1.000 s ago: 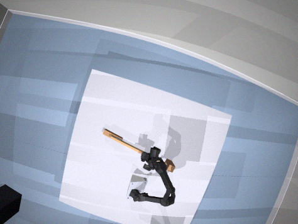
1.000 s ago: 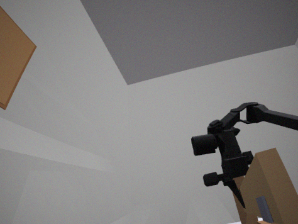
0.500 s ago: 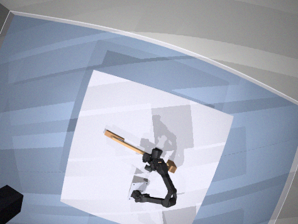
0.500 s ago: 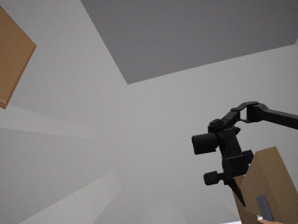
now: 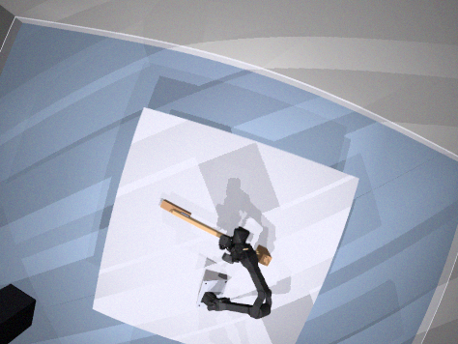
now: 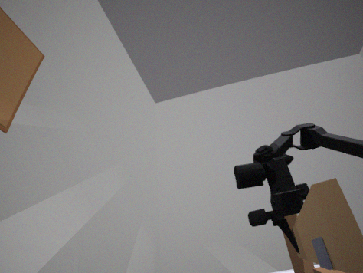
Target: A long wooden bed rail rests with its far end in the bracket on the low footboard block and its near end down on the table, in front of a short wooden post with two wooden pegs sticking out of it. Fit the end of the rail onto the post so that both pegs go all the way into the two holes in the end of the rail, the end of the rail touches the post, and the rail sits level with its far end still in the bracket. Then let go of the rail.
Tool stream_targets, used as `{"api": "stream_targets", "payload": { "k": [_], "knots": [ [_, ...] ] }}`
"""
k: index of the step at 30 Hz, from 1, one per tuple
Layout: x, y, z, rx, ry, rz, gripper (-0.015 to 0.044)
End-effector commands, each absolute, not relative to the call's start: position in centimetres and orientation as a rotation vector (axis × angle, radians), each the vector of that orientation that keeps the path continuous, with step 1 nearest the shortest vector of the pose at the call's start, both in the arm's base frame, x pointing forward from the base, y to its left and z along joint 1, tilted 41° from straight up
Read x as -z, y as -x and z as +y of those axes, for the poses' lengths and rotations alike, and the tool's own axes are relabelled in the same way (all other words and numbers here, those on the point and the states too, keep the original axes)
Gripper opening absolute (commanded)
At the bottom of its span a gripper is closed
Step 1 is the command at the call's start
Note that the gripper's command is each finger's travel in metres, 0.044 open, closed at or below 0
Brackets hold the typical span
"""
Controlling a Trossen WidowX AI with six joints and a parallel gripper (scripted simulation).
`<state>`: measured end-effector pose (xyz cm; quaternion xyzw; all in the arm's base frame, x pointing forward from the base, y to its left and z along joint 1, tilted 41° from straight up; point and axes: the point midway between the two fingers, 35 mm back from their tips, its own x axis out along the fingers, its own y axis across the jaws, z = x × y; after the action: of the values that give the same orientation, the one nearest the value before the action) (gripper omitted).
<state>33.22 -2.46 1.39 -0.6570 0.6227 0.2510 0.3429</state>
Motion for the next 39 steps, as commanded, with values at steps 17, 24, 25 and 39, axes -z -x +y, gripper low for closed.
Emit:
{"api": "stream_targets", "payload": {
  "k": [17, 24, 25, 39],
  "knots": [
    [-1.51, -33.21, -2.01, -0.657, 1.711, 1.610, 0.0000],
    [-1.59, -33.23, -1.92, -0.657, 1.711, 1.610, 0.0000],
    [-1.59, -33.24, -1.92, -0.657, 1.711, 1.610, 0.0000],
    [-1.51, -33.37, -2.01, -0.657, 1.711, 1.610, 0.0000]
  ]
}}
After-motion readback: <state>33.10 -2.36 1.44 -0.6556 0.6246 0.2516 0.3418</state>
